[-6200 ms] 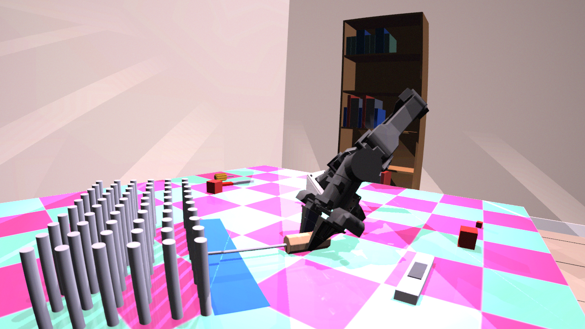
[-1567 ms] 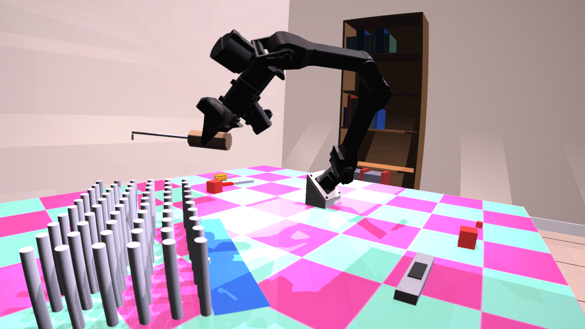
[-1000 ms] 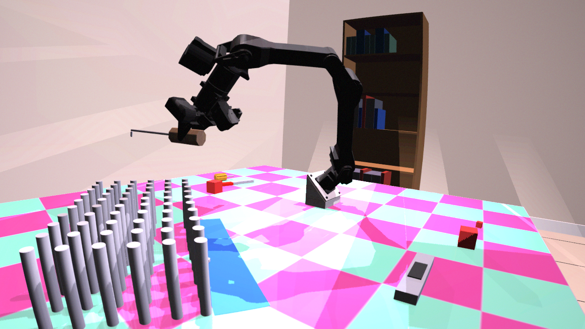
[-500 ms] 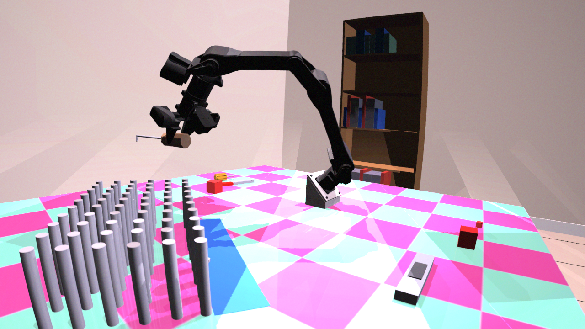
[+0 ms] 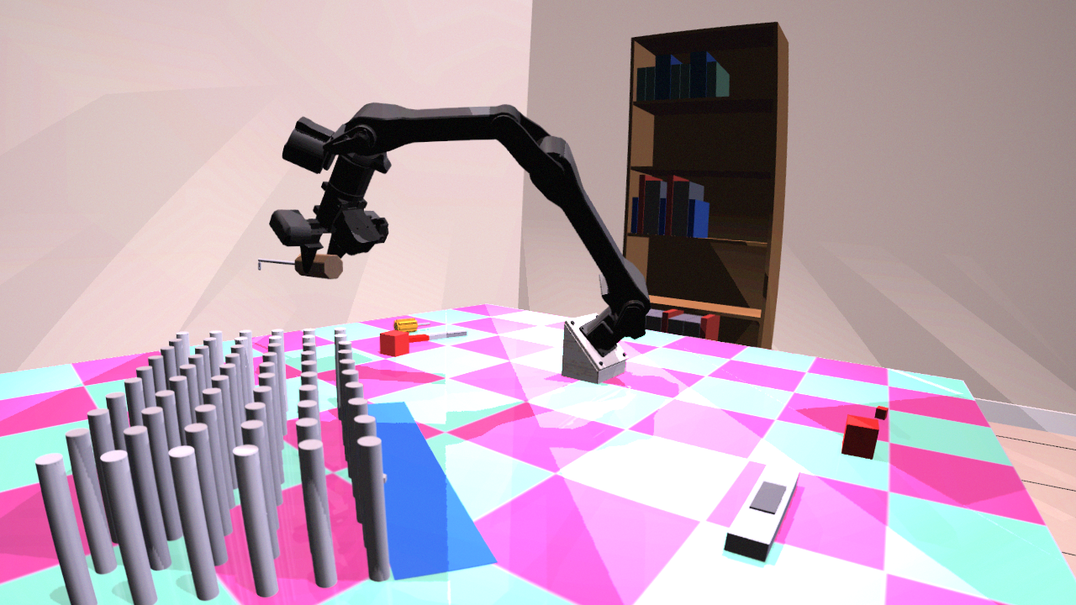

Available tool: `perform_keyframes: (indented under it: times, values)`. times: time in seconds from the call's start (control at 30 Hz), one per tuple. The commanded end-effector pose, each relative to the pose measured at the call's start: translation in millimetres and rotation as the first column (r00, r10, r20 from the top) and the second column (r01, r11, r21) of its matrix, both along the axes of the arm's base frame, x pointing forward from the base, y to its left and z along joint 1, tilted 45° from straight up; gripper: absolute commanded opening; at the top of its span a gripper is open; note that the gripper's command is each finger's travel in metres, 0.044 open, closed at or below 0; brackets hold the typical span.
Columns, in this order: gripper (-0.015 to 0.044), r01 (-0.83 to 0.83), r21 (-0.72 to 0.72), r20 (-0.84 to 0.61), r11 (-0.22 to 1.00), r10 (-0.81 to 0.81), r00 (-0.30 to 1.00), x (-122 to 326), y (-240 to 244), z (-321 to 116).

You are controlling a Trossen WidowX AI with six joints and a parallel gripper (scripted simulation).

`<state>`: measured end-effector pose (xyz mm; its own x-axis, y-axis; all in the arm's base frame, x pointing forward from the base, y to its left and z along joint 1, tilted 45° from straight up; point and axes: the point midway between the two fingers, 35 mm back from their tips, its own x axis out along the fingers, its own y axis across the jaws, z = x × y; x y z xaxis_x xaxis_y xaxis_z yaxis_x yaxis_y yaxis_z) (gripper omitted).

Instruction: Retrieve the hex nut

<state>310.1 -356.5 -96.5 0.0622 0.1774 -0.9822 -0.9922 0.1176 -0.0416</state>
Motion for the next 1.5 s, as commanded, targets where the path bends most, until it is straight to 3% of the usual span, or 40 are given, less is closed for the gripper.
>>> perform_keyframes:
  times: [0.0, 1.47]
  values:
    - [0.0, -0.007, -0.019, 0.006, 1.0, 0.007, 1.0, 2.6, -3.7, 1.5]
    - [0.0, -0.007, -0.019, 0.007, 1.0, 0.007, 1.0, 13.7, 19.8, -29.8]
